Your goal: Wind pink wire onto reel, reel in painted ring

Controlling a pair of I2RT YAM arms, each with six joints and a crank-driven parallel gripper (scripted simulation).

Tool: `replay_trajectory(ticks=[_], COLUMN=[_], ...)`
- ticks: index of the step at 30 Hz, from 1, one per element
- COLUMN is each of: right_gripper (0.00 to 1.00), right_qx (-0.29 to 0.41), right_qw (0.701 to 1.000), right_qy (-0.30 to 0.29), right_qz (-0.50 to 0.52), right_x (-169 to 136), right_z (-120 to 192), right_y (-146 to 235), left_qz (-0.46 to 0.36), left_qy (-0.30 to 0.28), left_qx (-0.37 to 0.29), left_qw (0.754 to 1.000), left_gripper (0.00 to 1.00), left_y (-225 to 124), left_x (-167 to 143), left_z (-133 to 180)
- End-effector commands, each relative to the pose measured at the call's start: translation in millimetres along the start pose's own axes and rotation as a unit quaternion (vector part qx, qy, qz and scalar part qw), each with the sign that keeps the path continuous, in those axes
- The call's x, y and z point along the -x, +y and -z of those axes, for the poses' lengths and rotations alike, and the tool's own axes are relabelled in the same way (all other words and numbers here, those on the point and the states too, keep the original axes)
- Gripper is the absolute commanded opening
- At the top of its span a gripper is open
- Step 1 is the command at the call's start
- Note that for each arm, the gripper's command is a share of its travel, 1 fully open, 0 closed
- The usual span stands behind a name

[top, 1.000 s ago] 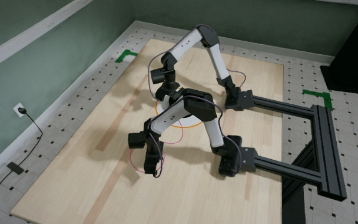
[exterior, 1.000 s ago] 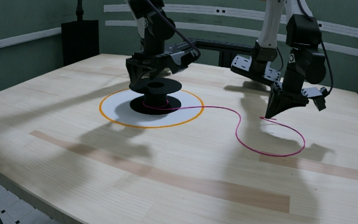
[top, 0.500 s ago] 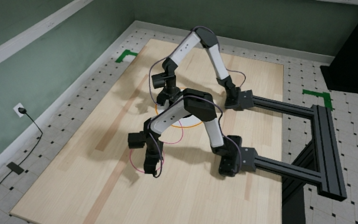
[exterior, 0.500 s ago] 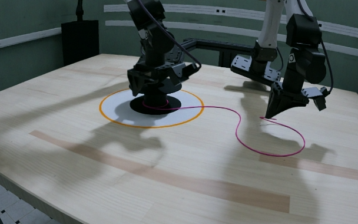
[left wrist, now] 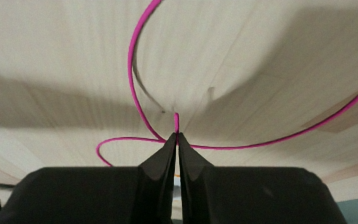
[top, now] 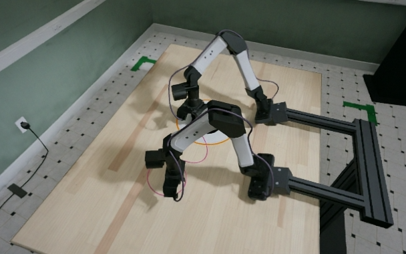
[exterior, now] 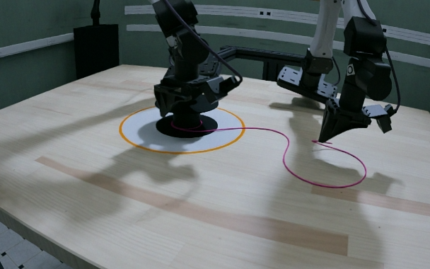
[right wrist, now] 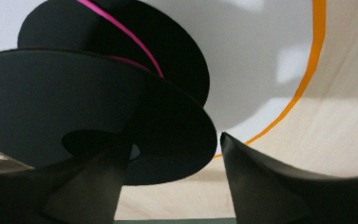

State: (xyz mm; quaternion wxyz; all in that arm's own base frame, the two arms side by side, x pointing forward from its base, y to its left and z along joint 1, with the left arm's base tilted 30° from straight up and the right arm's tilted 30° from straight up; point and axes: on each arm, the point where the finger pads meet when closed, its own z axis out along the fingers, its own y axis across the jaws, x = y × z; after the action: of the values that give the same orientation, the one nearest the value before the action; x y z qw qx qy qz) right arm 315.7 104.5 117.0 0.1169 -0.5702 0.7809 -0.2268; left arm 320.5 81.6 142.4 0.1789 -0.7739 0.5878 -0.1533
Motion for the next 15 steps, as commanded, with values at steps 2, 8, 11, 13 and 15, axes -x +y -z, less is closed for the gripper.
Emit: replay_trajectory(ticks=[2, 8, 11, 13, 15], right_gripper=[0.74, 0.63, 0.58, 0.58, 0.58], right_qx=[-0.004, -0.004, -0.004, -0.004, -0.004], right_qw=[1.000, 1.000, 1.000, 1.000, 1.000], right_qy=[-0.011, -0.011, -0.011, -0.011, -0.011], right_qz=[-0.005, -0.005, -0.005, -0.007, -0.011], right_x=[2.6, 2.6, 2.6, 5.7, 5.1], right_z=[3.4, 3.4, 3.4, -1.4, -1.4], right_y=[-5.5, -5.5, -5.5, -4.2, -4.2], left_qz=[0.002, 0.002, 0.001, 0.000, 0.001], left_qy=[0.000, 0.005, 0.005, 0.005, 0.005], left_qx=[-0.006, -0.005, -0.005, -0.005, -0.005], left_qw=[1.000, 1.000, 1.000, 1.000, 1.000], left_gripper=[0.00, 0.00, 0.00, 0.00, 0.00], left_y=[-1.0, 0.2, 0.8, 1.2, 1.3], left_x=[2.2, 2.0, 1.8, 1.5, 1.4], left_z=[2.7, 2.3, 2.1, 2.0, 2.0])
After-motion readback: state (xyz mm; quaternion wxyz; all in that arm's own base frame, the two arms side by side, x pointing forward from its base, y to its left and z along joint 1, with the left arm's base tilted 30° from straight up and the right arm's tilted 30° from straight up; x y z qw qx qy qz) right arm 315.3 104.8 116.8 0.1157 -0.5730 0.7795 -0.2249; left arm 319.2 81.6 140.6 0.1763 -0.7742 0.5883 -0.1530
